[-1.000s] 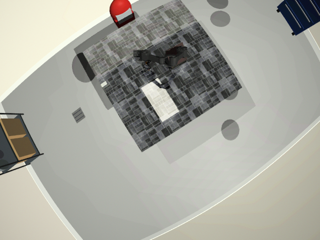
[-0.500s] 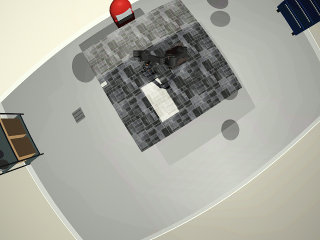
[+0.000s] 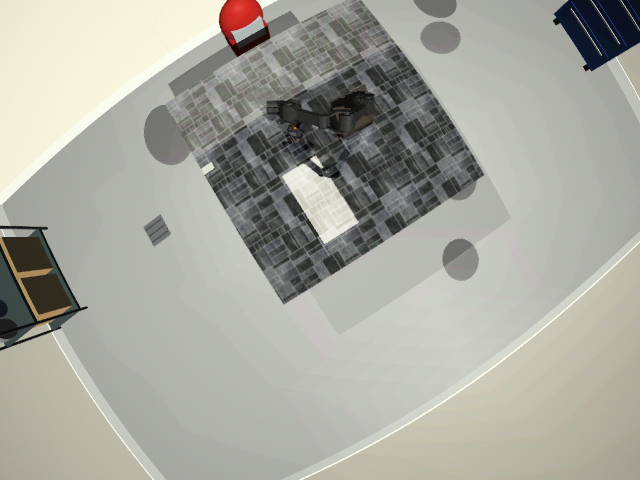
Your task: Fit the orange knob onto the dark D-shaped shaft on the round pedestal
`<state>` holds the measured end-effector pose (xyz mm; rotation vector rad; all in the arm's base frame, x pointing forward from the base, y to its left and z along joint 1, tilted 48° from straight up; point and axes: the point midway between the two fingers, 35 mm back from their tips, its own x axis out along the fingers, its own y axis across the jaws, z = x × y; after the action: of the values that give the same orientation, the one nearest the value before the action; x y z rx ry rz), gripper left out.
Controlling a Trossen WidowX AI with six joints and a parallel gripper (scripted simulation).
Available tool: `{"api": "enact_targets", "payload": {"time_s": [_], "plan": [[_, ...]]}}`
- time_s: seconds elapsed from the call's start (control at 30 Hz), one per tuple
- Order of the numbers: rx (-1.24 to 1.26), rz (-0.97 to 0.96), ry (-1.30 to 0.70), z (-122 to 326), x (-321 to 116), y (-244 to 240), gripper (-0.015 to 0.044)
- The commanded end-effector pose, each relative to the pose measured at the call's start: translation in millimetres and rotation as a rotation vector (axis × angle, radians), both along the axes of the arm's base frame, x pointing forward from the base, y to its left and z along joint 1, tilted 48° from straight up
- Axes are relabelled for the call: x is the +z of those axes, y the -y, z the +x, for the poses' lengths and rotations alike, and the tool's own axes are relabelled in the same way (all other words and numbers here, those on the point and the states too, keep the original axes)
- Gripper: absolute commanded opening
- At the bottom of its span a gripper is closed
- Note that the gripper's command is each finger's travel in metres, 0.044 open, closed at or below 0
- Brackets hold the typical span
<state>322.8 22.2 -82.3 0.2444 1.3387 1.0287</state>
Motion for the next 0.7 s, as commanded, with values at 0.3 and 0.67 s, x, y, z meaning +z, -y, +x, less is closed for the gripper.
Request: {"api": "enact_targets", "payload": {"time_s": [0.3, 0.67], "plan": [[0.125, 0.02, 0.144, 3.4, -2.5, 1.0, 0.0], [0.125, 0.02, 0.144, 3.0, -1.8, 2.0, 0.0]]}}
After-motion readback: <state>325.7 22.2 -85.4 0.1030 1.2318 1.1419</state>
